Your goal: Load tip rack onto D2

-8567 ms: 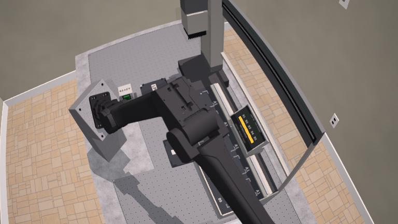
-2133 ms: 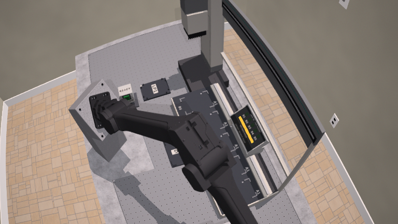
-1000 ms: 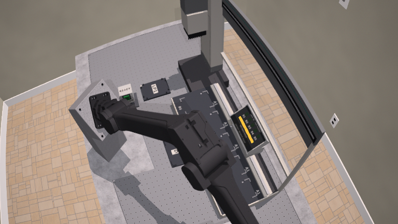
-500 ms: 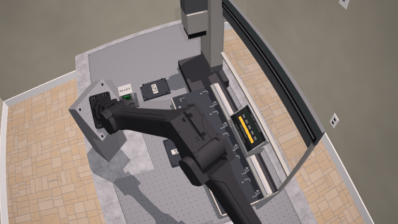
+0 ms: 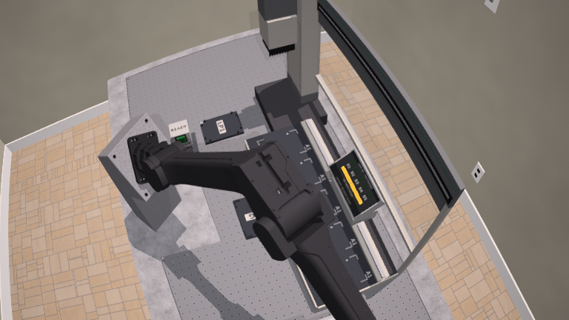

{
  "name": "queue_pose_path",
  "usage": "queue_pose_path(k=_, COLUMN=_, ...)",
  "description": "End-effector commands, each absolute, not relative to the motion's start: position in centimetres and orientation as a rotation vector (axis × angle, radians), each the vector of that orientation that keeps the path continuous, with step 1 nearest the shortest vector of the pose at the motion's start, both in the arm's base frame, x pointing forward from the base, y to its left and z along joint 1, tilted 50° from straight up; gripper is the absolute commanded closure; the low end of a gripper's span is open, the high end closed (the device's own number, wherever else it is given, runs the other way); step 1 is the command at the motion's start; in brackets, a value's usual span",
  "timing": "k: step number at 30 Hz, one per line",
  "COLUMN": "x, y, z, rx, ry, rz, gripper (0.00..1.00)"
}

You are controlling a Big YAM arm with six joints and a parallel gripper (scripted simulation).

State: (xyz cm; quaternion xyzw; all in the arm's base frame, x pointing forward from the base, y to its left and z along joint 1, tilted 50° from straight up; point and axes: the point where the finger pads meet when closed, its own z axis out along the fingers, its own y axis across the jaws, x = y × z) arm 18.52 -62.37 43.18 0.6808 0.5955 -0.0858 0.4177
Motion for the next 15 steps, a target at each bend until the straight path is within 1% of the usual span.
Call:
queue_pose_path(k=1, x=17.2, y=-60.7, z=46.2, rx=1.68, ry=1.474, rz=-0.244, gripper=1.0)
queue_pose_path(k=4, x=17.1, y=-60.6, z=46.3, rx=1.68, ry=1.473, rz=-0.245, gripper=1.0)
queue_pose_path(k=5, x=17.4, y=-62.1, z=43.3, rx=1.723, ry=1.497, rz=-0.218, gripper=1.0)
queue_pose_path(k=9, x=16.6, y=-60.1, z=46.8, rx=1.683, ry=1.47, rz=-0.247, gripper=1.0)
queue_pose_path(k=15, x=16.4, y=-59.3, z=47.4, rx=1.68, ry=1.473, rz=-0.245, gripper=1.0)
